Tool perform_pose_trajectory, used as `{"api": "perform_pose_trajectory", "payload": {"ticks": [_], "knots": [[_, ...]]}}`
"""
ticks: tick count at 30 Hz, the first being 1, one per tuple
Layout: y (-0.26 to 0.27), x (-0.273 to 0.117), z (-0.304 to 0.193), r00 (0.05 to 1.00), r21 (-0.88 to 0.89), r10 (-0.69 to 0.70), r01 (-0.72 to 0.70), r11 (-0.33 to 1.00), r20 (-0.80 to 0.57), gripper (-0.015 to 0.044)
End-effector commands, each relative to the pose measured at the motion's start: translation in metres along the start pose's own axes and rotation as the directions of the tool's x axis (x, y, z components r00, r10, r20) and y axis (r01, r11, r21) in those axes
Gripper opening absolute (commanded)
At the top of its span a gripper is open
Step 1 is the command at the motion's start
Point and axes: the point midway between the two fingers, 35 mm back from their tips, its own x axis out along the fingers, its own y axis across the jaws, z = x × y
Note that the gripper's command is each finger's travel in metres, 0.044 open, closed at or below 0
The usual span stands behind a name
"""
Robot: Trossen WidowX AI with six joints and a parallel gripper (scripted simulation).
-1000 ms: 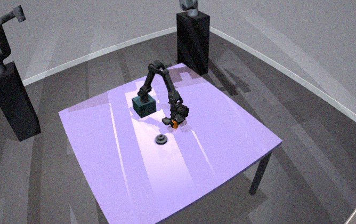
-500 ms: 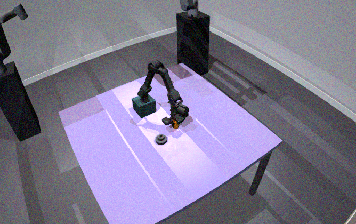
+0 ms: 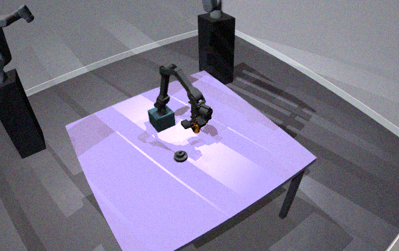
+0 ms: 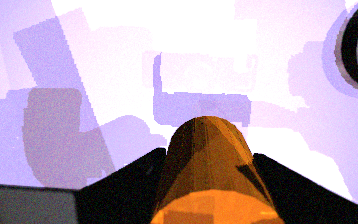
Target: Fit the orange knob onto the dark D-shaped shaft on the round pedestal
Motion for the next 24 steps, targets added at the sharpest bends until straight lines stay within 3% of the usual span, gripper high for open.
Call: {"api": "perform_pose_trajectory", "payload": {"ticks": [1, 24], "knots": [[0.000, -0.034, -0.006, 1.000, -0.002, 0.006, -0.006, 1.000, 0.000, 0.0000], [-0.040, -0.026, 0.021, 1.000, -0.002, 0.002, -0.002, 1.000, 0.001, 0.0000]]}}
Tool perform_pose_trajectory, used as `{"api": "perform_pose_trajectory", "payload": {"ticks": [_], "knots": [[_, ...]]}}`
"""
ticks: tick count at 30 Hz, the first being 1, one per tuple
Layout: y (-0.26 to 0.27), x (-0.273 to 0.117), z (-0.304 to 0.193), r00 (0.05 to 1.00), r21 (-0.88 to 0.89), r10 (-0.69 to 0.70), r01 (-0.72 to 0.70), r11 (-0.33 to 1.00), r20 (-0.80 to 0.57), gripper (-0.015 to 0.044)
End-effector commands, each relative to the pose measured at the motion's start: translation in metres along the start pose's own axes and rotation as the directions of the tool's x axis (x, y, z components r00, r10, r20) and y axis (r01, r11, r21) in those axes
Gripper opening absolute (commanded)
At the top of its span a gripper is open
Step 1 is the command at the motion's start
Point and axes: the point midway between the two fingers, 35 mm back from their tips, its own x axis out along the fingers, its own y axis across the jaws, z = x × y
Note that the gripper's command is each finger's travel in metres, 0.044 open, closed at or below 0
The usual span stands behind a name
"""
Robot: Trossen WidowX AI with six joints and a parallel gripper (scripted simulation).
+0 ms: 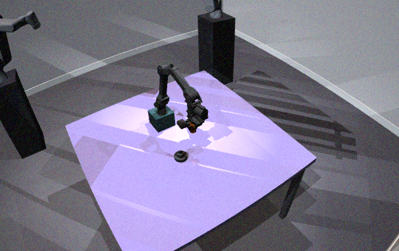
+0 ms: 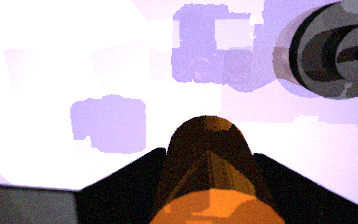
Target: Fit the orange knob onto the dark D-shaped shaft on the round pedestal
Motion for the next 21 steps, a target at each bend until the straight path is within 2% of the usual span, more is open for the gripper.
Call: {"api": "perform_pose_trajectory", "payload": {"ticks": [1, 21], "knots": [[-0.010, 0.002, 0.009, 1.000, -0.003, -0.002, 0.002, 1.000, 0.008, 0.0000], [-0.065, 0.021, 0.034, 1.000, -0.002, -0.007, 0.007, 1.000, 0.010, 0.0000]]}}
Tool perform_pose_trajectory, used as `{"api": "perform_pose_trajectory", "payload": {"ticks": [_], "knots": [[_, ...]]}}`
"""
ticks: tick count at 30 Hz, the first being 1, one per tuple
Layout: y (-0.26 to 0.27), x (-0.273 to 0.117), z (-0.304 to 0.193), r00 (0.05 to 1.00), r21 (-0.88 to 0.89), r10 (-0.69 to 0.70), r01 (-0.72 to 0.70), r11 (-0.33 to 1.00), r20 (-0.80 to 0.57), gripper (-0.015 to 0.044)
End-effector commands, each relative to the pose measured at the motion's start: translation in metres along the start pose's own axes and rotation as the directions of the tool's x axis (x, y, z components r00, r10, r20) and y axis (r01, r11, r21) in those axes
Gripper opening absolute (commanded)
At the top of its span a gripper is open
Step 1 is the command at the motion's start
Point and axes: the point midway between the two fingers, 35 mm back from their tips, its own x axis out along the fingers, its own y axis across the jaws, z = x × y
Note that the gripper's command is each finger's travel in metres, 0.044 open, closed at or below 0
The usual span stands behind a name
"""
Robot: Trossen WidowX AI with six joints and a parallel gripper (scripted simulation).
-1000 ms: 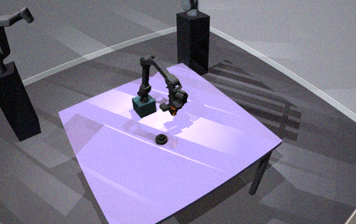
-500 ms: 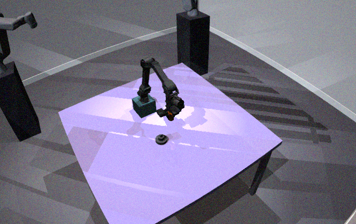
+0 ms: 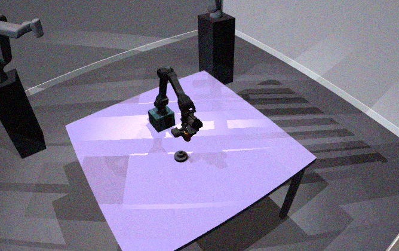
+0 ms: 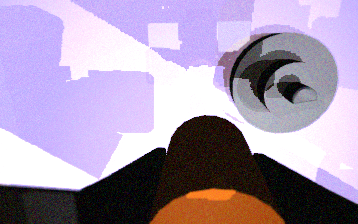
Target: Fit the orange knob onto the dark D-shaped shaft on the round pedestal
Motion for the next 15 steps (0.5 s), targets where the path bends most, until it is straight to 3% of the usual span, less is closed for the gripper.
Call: {"api": "perform_pose_trajectory", "payload": {"ticks": [1, 15], "knots": [[-0.012, 0.003, 0.007, 1.000, -0.003, -0.003, 0.003, 1.000, 0.007, 0.0000], [-0.055, 0.017, 0.017, 1.000, -0.003, -0.006, 0.006, 1.000, 0.007, 0.0000]]}}
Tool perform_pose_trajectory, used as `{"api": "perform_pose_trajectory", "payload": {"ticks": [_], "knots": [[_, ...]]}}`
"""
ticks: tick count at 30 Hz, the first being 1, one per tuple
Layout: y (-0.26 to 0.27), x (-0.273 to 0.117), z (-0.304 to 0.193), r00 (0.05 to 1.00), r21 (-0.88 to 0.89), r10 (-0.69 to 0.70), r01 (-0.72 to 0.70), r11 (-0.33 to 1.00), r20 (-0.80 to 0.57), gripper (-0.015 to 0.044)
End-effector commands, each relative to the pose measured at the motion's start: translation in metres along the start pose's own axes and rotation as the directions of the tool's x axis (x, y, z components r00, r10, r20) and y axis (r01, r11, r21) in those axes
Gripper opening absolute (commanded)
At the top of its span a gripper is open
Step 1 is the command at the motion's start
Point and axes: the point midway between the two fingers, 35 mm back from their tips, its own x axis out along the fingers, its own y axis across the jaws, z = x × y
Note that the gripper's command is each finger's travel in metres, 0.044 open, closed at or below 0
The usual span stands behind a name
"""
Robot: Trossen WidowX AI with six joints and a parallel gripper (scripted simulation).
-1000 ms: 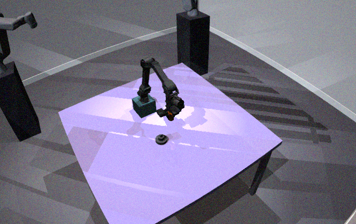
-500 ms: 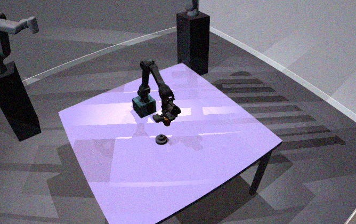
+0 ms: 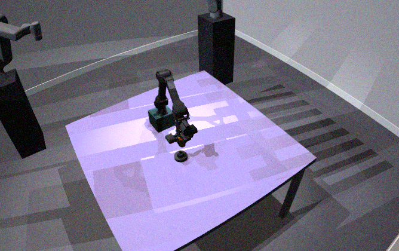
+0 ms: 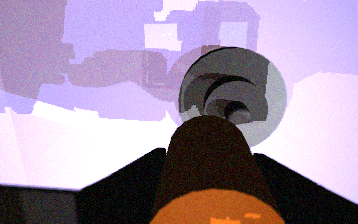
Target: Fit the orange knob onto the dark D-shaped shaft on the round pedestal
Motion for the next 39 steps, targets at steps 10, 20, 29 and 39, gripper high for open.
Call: {"api": "perform_pose_trajectory", "payload": {"ticks": [10, 20, 29, 39], "knots": [[-0.021, 0.017, 0.007, 1.000, -0.003, -0.005, 0.005, 1.000, 0.006, 0.0000], [-0.022, 0.030, 0.007, 1.000, -0.001, -0.005, 0.005, 1.000, 0.006, 0.0000], [-0.022, 0.031, 0.008, 1.000, 0.001, -0.005, 0.005, 1.000, 0.006, 0.0000], [-0.022, 0.029, 0.008, 1.000, 0.001, -0.005, 0.005, 1.000, 0.006, 0.0000]]}}
